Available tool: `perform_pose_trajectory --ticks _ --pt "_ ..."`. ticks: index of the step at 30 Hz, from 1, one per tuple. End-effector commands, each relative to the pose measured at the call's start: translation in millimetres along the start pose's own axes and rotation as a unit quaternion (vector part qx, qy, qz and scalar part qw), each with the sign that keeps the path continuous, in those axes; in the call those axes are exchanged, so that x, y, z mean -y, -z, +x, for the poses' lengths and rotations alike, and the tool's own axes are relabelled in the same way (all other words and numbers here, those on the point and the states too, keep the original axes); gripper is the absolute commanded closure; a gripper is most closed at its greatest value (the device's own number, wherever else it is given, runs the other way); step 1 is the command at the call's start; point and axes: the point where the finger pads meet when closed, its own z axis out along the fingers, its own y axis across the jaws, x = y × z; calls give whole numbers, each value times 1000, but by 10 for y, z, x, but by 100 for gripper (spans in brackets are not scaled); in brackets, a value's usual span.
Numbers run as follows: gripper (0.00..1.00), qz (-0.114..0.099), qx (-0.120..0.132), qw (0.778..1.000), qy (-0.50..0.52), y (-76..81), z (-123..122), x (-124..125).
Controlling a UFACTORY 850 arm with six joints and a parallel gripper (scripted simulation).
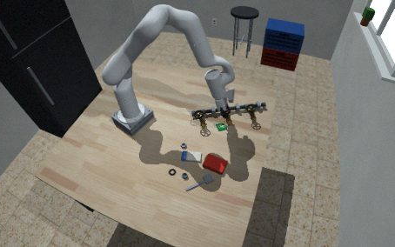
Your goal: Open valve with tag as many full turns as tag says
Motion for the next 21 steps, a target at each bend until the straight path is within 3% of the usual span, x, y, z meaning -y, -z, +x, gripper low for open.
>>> perform_pose_trajectory --ticks 1,6,7,21 --pt "100 1 -3 1000 0 7 13 2" --pt "100 1 -3 1000 0 7 13 2" --pt "0 1 -3 1000 0 7 13 2" --pt "0 1 -3 1000 0 7 13 2"
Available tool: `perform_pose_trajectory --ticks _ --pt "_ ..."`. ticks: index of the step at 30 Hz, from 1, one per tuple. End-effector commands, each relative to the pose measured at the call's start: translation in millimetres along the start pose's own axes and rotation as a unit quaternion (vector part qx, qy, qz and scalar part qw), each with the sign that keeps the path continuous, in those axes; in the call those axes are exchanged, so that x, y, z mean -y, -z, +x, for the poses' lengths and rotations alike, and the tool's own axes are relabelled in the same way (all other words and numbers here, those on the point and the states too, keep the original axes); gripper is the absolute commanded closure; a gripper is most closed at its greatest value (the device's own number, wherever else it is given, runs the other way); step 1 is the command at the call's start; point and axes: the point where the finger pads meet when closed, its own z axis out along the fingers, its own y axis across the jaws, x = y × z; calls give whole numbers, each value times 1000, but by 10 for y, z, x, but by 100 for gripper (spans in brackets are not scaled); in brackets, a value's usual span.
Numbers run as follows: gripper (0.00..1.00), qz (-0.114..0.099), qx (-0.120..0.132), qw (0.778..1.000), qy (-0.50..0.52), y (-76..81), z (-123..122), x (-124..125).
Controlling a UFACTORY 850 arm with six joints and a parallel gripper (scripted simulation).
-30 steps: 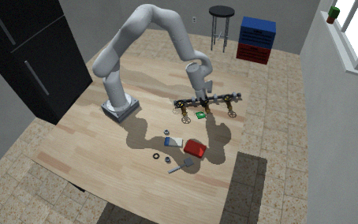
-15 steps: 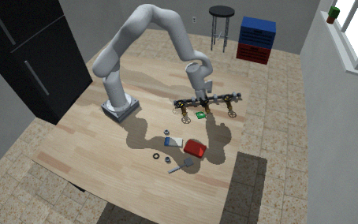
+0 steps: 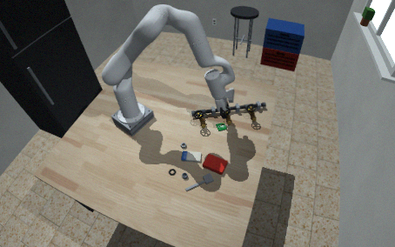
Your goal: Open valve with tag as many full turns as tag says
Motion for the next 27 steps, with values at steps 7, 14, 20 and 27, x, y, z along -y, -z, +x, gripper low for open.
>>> perform_pose_trajectory --ticks 7,14,20,27 --pt "0 0 -1 1000 0 7 13 1" --pt "0 0 -1 1000 -9 7 13 1" --pt "0 0 -1 995 -104 7 13 1" --pt "0 1 -1 964 -268 7 13 1"
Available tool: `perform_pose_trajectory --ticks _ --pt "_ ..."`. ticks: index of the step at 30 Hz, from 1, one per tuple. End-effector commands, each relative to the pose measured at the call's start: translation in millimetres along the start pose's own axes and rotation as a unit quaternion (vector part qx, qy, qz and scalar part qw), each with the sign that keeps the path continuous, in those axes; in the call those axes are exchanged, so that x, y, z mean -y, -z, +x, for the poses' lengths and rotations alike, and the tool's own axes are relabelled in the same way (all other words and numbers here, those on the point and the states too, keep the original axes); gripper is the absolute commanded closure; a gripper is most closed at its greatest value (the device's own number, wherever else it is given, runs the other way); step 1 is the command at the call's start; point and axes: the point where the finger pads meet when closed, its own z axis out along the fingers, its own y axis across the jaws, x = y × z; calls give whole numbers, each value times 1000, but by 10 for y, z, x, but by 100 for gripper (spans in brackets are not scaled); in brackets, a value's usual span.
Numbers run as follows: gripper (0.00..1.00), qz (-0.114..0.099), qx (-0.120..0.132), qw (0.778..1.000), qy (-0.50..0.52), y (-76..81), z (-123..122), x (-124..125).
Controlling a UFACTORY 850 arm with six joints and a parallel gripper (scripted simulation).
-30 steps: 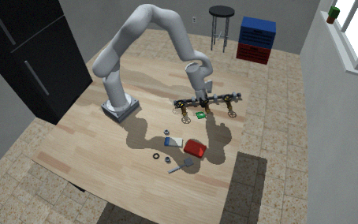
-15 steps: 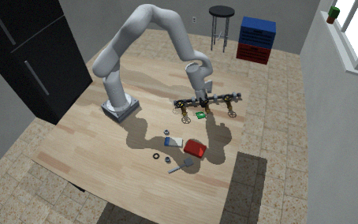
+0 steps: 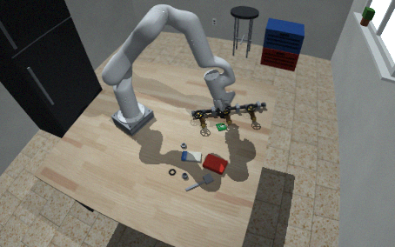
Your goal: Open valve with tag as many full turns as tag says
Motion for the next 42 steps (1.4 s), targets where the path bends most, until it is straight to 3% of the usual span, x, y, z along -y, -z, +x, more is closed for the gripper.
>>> perform_pose_trajectory --ticks 1,7,14,16,17,25,42 --pt "0 -4 1 990 -139 8 11 8" --pt "0 -1 -2 963 -269 8 11 8" --pt "0 2 -4 906 -422 8 11 8" --pt "0 2 -4 906 -422 8 11 8" --pt "0 2 -4 876 -483 8 11 8" --pt "0 -5 -1 788 -616 8 11 8" --pt "0 -5 -1 788 -616 8 11 8"
